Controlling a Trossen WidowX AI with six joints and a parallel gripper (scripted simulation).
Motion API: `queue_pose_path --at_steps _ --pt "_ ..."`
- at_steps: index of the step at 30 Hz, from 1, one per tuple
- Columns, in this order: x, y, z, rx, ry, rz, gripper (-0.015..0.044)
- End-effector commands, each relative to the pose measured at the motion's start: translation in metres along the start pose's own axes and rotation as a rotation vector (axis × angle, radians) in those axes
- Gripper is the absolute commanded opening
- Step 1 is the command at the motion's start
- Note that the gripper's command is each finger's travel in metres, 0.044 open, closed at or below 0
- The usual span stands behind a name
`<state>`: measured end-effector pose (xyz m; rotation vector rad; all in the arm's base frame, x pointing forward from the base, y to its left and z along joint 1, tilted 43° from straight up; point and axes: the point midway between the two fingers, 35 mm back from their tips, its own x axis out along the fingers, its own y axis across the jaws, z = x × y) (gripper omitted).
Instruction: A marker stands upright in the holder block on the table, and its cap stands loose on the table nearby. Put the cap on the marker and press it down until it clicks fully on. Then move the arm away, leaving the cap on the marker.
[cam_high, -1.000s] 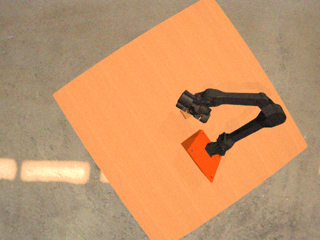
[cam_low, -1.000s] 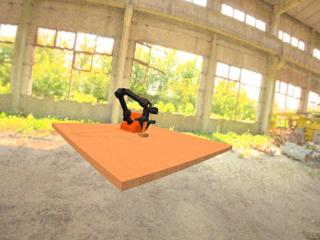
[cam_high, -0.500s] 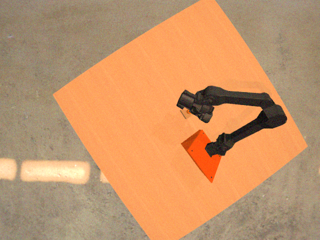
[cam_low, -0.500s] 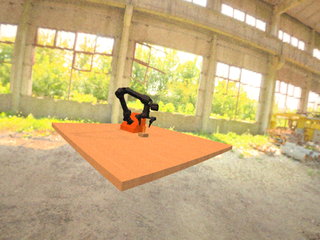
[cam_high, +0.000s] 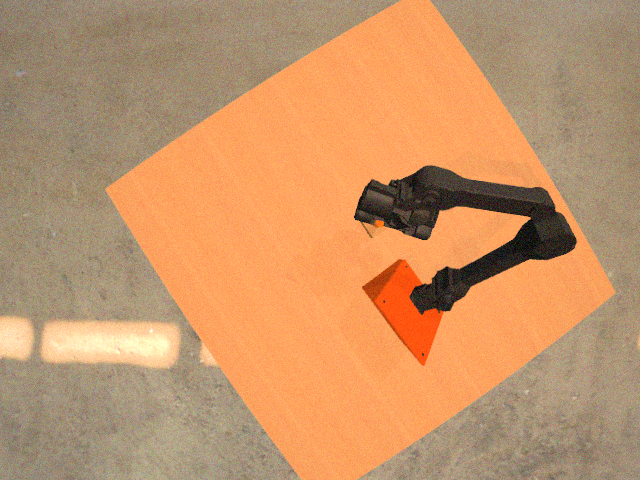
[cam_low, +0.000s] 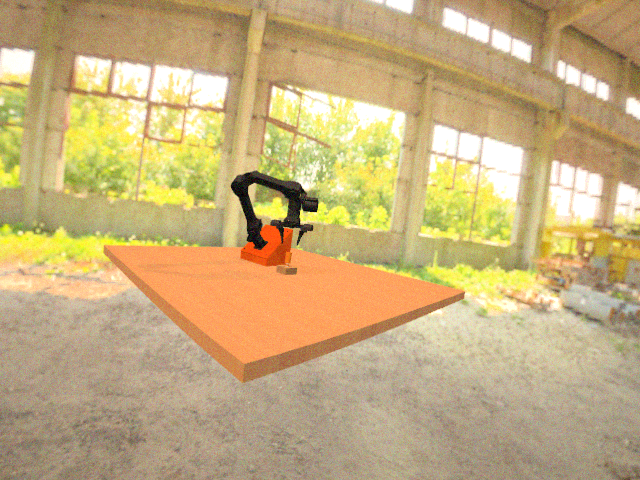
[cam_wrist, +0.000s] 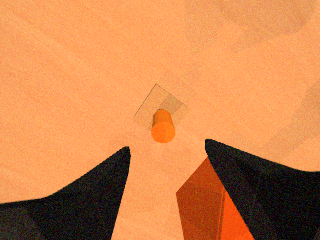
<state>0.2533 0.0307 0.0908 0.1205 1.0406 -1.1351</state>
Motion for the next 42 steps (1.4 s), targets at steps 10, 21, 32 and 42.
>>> queue_pose_path --at_steps 10,21,32,42 --pt "0.006 0.001 -0.003 -0.870 0.000 0.002 0.0000" --pt "0.006 0.001 -0.003 -0.870 0.000 0.002 0.0000" --pt "0.015 0.001 -0.003 -0.870 0.000 0.002 0.0000" --pt "0.030 0.001 -0.003 -0.869 0.000 0.001 0.0000"
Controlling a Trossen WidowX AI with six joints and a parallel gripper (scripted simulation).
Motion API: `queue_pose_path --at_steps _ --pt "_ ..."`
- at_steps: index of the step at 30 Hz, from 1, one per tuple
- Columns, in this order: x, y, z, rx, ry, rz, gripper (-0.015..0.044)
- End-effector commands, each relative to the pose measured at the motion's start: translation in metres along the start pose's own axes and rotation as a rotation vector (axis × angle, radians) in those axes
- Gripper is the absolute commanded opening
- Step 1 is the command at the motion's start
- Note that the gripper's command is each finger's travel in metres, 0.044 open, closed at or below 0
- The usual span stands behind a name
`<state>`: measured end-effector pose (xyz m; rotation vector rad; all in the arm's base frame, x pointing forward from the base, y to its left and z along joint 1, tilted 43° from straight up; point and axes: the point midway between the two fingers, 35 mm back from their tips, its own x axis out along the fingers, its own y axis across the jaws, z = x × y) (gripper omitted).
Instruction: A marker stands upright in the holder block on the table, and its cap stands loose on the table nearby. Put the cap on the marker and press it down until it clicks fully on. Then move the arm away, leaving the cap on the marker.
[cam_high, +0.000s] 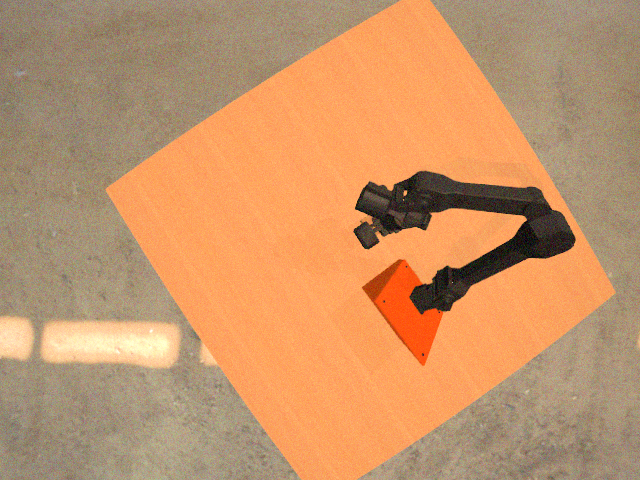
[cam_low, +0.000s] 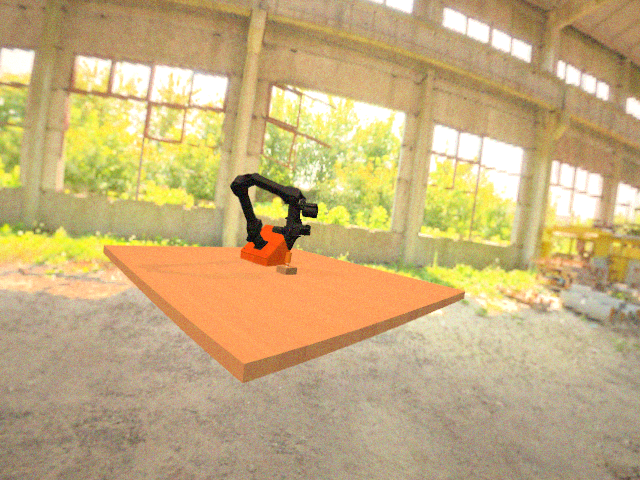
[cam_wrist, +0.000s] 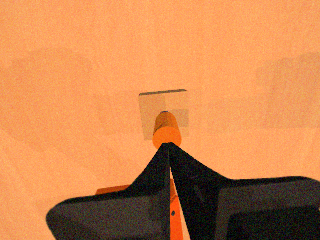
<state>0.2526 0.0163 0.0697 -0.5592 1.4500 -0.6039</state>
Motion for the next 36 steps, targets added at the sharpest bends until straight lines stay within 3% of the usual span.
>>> queue_pose_path --at_steps 1,11,18,25,32,36 --pt "0.007 0.000 0.001 -0.006 -0.006 -0.003 0.0000" --pt "0.021 0.000 0.001 -0.005 -0.006 -0.004 0.0000" --pt "0.013 0.001 0.001 0.000 -0.006 0.003 0.0000" --pt "-0.066 0.002 0.002 -0.002 -0.005 0.006 0.0000" --pt "-0.074 0.001 0.000 -0.002 -0.005 0.004 0.0000" --pt "-0.074 0.001 0.000 -0.002 -0.005 0.004 0.0105"
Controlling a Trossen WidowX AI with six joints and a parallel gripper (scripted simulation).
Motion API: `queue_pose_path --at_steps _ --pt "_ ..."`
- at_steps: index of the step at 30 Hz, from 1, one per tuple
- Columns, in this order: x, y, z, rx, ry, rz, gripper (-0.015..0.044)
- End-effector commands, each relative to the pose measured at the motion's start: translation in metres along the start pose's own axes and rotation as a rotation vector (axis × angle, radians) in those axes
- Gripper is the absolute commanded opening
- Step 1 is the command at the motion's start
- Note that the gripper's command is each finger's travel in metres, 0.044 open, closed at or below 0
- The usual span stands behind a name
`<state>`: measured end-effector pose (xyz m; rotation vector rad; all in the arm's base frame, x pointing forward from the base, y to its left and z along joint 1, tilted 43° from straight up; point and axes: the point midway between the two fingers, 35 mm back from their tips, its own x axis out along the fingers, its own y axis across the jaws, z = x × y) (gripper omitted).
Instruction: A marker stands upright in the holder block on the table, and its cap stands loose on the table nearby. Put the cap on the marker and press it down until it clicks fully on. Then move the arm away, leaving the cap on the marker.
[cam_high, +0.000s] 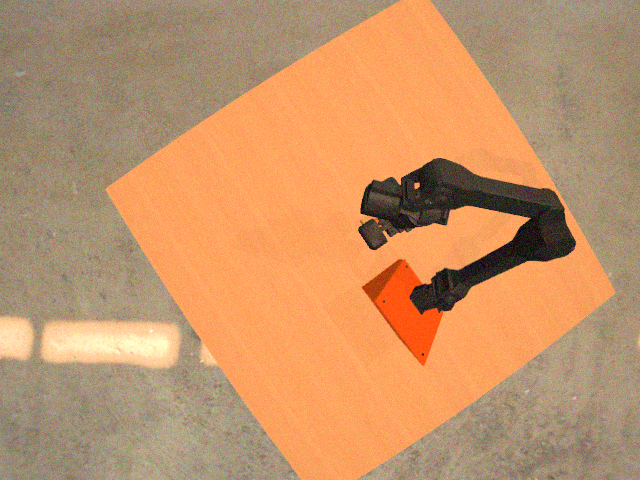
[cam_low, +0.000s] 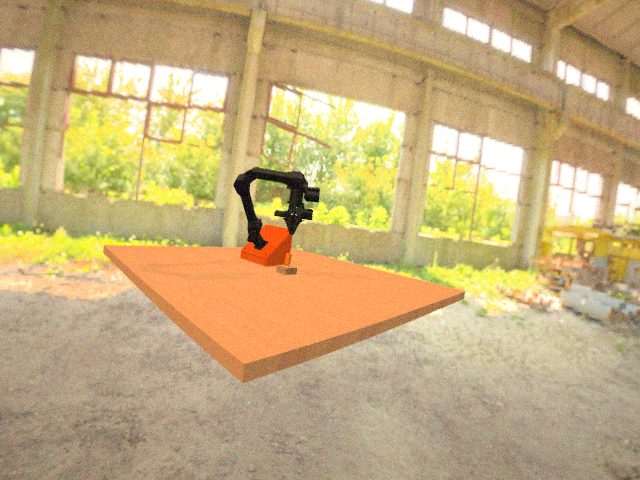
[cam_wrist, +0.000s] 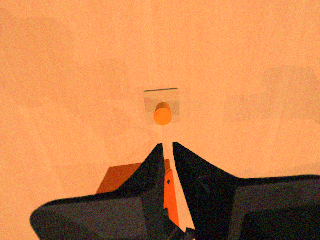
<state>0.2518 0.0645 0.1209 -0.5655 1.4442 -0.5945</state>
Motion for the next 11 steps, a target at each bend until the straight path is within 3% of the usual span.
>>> queue_pose_path --at_steps 1,11 --pt "-0.0036 0.0008 -0.0006 0.005 0.004 0.003 0.0131" --pt "-0.0036 0.0008 -0.0006 0.005 0.004 0.003 0.0394"
